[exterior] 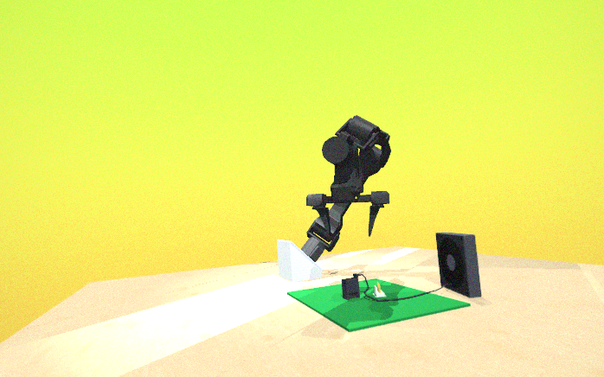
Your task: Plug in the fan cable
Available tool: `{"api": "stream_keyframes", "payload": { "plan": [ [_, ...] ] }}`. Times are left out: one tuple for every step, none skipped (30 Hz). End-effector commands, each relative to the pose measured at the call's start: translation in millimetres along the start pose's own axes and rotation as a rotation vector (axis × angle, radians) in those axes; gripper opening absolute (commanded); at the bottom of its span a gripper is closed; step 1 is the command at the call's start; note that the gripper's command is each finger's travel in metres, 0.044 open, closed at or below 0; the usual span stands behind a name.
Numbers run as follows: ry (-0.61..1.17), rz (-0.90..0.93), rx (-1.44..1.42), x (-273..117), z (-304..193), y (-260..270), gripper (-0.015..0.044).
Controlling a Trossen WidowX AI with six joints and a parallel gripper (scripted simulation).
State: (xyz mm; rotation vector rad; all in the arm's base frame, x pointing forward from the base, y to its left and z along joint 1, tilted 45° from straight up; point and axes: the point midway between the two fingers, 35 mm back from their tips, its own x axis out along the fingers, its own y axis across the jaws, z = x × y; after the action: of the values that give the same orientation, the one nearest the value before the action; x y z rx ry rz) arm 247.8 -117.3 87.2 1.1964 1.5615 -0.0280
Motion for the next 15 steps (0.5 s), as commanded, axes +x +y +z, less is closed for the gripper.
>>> {"api": "stream_keyframes", "payload": {
  "plan": [
    [-0.004, 0.005, -0.463, -9.8, 16.8, 0.7, 0.044],
    [-0.005, 0.007, -0.557, -11.6, 20.0, 0.7, 0.044],
    [-0.007, 0.008, -0.652, -13.5, 23.3, 0.7, 0.044],
    [-0.009, 0.01, -0.747, -15.2, 26.5, 0.7, 0.044],
    [-0.011, 0.011, -0.842, -17.0, 29.7, 0.6, 0.044],
    [-0.013, 0.012, -0.937, -18.7, 32.9, 0.5, 0.044],
    [-0.015, 0.013, -1.031, -20.4, 36.1, 0.3, 0.044],
    [-0.018, 0.013, -1.126, -22.1, 39.3, 0.1, 0.044],
    [-0.02, 0.014, -1.221, -23.8, 42.4, -0.1, 0.044],
    [-0.023, 0.015, -1.28, -25.4, 45.6, -0.4, 0.044],
    [-0.024, 0.015, -1.331, -26.4, 47.5, -0.6, 0.044],
    [-0.027, 0.015, -1.381, -27.9, 50.5, -0.9, 0.044],
    [-0.029, 0.015, -1.432, -28.7, 52.1, -1.2, 0.044],
    [-0.03, 0.015, -1.483, -29.5, 53.7, -1.4, 0.044],
    [-0.032, 0.015, -1.534, -30.3, 55.3, -1.6, 0.044]
  ]
}}
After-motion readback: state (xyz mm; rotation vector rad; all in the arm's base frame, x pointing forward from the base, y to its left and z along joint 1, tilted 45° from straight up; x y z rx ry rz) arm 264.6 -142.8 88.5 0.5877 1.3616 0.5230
